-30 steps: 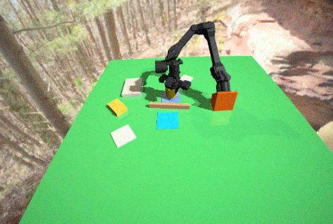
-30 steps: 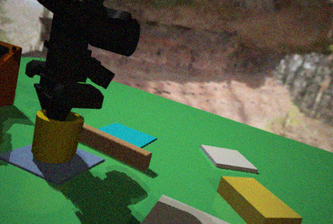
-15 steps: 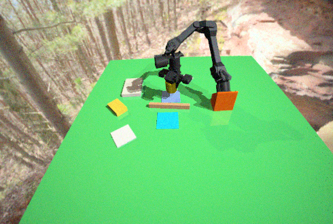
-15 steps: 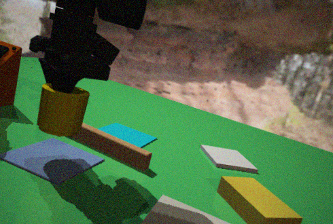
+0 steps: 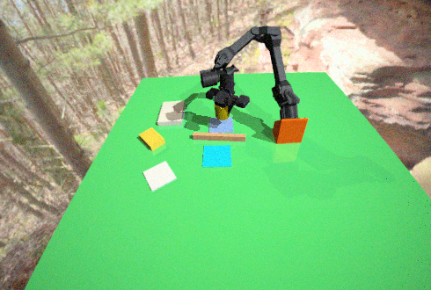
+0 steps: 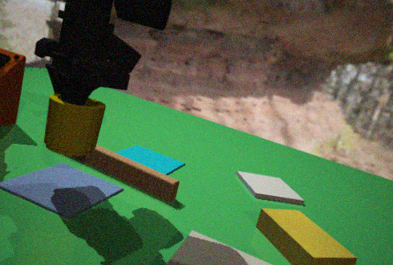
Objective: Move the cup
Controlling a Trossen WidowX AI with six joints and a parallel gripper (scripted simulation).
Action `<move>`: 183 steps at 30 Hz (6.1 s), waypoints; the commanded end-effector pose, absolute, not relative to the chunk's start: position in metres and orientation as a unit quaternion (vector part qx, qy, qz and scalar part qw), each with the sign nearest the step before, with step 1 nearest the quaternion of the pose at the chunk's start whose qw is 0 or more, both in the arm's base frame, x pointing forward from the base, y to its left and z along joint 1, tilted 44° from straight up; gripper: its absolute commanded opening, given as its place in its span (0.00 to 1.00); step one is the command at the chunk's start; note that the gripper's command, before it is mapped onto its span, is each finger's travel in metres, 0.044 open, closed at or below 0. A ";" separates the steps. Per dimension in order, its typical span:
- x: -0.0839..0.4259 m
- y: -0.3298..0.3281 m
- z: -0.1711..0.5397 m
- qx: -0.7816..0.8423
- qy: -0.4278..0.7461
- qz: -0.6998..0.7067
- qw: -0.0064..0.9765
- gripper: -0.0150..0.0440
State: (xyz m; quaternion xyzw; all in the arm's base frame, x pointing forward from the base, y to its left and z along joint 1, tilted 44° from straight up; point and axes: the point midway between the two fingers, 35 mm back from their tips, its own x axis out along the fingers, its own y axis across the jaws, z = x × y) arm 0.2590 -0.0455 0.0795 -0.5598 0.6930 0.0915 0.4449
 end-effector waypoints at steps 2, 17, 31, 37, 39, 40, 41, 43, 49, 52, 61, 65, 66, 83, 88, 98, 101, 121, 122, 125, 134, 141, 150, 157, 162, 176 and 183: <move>0.259 -0.045 0.079 -0.561 0.693 0.092 0.444 0.25; 0.263 -0.028 0.064 -0.559 0.690 0.091 0.450 0.25; 0.267 -0.003 0.042 -0.558 0.689 0.091 0.452 0.25; 0.268 0.007 0.033 -0.558 0.689 0.091 0.453 0.25; 0.269 0.010 0.030 -0.558 0.689 0.091 0.453 0.25; 0.269 0.012 0.029 -0.558 0.689 0.091 0.453 0.25; 0.269 0.013 0.027 -0.558 0.689 0.091 0.453 0.25; 0.270 0.017 0.024 -0.558 0.689 0.091 0.453 0.25; 0.271 0.026 0.015 -0.558 0.689 0.091 0.453 0.25; 0.272 0.031 0.011 -0.558 0.689 0.091 0.454 0.25; 0.275 0.046 -0.002 -0.558 0.689 0.092 0.454 0.25; 0.276 0.052 -0.007 -0.558 0.689 0.092 0.454 0.25; 0.277 0.054 -0.009 -0.558 0.689 0.092 0.454 0.25; 0.283 0.080 -0.031 -0.557 0.688 0.092 0.455 0.25; 0.285 0.088 -0.037 -0.557 0.688 0.092 0.455 0.25; 0.288 0.100 -0.048 -0.557 0.688 0.092 0.456 0.25; 0.288 0.098 -0.050 -0.557 0.688 0.092 0.456 0.25; 0.290 0.074 -0.077 -0.557 0.688 0.092 0.456 0.25; 0.290 0.073 -0.078 -0.557 0.688 0.092 0.456 0.25; 0.290 0.069 -0.082 -0.557 0.688 0.092 0.456 0.25; 0.290 0.064 -0.088 -0.557 0.688 0.091 0.455 0.25; 0.292 0.066 -0.085 -0.554 0.688 0.090 0.461 0.25; 0.292 0.066 -0.085 -0.554 0.688 0.090 0.461 0.39; 0.292 0.066 -0.085 -0.554 0.688 0.090 0.461 0.50; 0.293 0.068 -0.083 -0.554 0.688 0.090 0.460 0.50; 0.290 0.086 -0.065 -0.555 0.688 0.092 0.458 0.50; 0.287 0.094 -0.056 -0.556 0.688 0.092 0.457 0.50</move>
